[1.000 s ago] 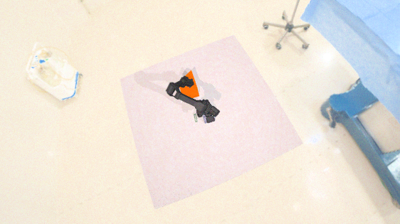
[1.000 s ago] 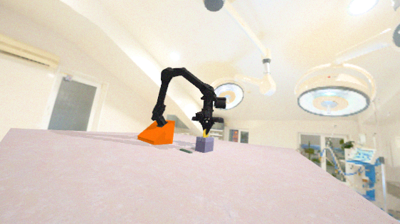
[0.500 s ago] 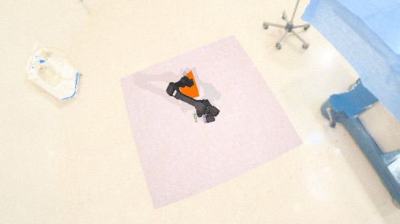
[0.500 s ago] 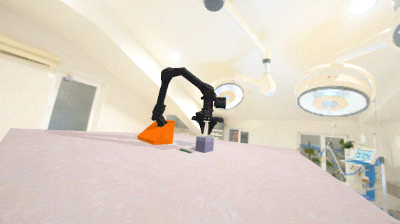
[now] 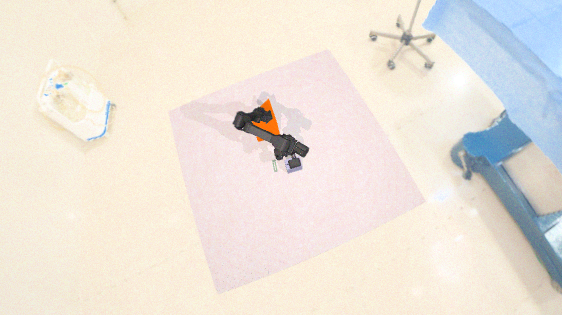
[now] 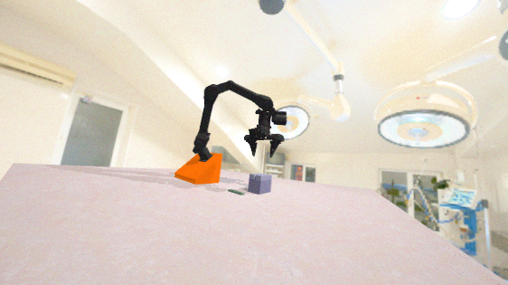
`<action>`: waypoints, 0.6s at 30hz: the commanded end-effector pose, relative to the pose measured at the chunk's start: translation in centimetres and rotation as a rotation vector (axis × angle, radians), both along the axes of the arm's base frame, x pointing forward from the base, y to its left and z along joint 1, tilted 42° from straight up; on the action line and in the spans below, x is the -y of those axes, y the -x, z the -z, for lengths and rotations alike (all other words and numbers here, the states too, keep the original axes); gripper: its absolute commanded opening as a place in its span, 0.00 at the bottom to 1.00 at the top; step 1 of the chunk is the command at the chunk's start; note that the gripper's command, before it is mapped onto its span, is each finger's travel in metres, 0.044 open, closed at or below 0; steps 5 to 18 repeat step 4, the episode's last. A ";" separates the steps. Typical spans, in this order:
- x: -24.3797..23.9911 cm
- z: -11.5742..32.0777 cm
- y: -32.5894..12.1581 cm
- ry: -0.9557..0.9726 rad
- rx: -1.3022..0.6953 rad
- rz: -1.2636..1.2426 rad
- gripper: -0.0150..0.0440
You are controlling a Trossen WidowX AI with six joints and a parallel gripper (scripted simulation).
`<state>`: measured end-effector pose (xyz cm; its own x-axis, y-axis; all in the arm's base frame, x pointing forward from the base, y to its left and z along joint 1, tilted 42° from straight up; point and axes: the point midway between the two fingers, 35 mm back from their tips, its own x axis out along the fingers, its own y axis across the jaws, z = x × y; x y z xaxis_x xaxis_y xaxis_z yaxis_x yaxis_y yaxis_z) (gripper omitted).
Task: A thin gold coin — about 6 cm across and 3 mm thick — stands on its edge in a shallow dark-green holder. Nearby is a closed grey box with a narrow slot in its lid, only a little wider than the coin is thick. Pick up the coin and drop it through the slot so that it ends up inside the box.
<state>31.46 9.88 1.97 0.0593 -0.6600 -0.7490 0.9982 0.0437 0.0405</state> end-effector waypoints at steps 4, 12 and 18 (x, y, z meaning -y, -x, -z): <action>0.1 0.0 0.1 0.000 -0.006 0.013 1.00; 0.1 0.0 0.1 0.000 -0.006 0.013 1.00; 0.1 0.0 0.1 0.000 -0.006 0.013 1.00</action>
